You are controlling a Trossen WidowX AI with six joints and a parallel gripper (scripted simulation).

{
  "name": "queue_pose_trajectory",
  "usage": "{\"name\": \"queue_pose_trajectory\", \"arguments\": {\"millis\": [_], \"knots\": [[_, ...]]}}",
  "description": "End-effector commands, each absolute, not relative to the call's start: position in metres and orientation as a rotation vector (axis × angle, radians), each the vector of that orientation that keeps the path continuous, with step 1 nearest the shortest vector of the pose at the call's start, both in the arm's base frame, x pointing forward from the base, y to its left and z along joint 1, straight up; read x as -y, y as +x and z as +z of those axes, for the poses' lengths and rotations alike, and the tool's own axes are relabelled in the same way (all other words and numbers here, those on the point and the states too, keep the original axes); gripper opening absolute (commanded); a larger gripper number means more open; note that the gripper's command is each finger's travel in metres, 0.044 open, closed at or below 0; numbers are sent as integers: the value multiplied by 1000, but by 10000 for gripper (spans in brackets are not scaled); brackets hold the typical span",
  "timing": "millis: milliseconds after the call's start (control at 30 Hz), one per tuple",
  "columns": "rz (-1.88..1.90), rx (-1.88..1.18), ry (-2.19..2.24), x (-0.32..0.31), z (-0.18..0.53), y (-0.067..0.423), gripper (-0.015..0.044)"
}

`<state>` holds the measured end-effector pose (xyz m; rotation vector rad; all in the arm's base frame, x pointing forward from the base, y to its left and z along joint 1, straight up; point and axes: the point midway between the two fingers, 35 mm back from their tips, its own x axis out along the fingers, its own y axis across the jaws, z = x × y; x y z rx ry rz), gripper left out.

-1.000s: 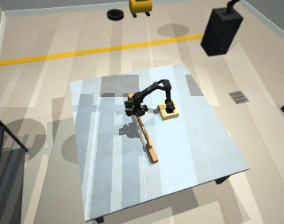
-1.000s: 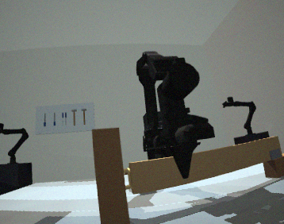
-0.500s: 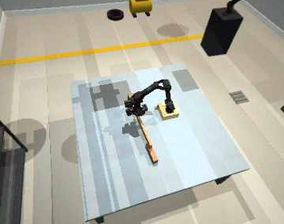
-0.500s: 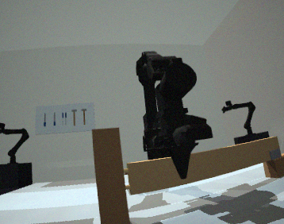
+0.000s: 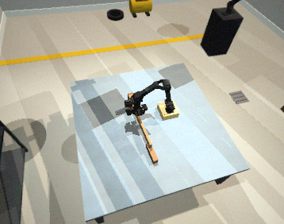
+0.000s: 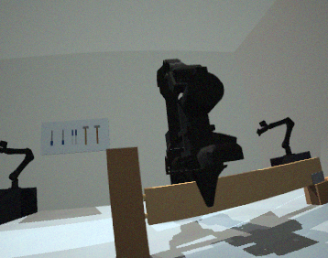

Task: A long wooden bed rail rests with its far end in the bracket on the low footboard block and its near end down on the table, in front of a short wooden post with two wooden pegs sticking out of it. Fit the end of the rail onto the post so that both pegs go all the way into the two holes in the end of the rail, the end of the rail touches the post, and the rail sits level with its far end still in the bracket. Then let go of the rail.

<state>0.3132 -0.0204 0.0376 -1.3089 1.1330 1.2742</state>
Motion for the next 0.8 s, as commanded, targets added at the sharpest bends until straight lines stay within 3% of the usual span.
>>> {"name": "queue_pose_trajectory", "arguments": {"millis": [0,767], "knots": [[1271,-1128,-1314,23,39,315,0],[1271,-1129,-1315,30,40,316,0]]}}
